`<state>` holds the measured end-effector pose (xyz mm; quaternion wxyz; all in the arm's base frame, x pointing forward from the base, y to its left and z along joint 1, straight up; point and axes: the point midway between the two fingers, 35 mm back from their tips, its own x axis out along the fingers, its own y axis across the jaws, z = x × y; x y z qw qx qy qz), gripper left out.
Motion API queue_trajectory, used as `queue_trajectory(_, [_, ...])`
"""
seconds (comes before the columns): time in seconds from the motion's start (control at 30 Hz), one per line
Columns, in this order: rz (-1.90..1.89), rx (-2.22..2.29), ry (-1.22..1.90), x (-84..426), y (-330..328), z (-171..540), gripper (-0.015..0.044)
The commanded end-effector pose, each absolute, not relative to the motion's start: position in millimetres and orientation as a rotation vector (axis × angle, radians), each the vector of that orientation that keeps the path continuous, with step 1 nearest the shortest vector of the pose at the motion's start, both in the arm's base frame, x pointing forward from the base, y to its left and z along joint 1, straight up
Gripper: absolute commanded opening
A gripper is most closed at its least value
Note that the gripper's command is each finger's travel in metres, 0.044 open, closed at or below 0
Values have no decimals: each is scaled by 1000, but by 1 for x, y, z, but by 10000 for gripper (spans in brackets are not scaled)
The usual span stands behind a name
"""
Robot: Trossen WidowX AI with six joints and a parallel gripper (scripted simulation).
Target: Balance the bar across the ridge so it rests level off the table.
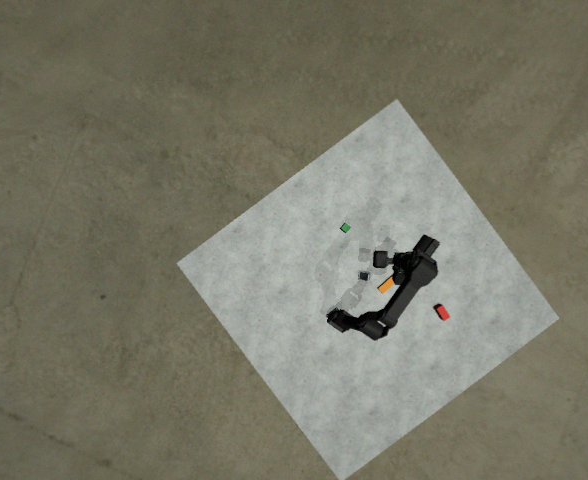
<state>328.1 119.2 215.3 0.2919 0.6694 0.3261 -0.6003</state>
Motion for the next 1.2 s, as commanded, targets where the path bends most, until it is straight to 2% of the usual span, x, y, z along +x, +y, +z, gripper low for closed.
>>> queue_trajectory(0.0, [-1687, 1850, 773, 339, 103, 212, 315])
queue_trajectory(0.77, [-2123, 2214, 108, 384, -10, 194, 315])
queue_trajectory(1.17, [-2135, 2220, 86, 391, -14, 162, 315])
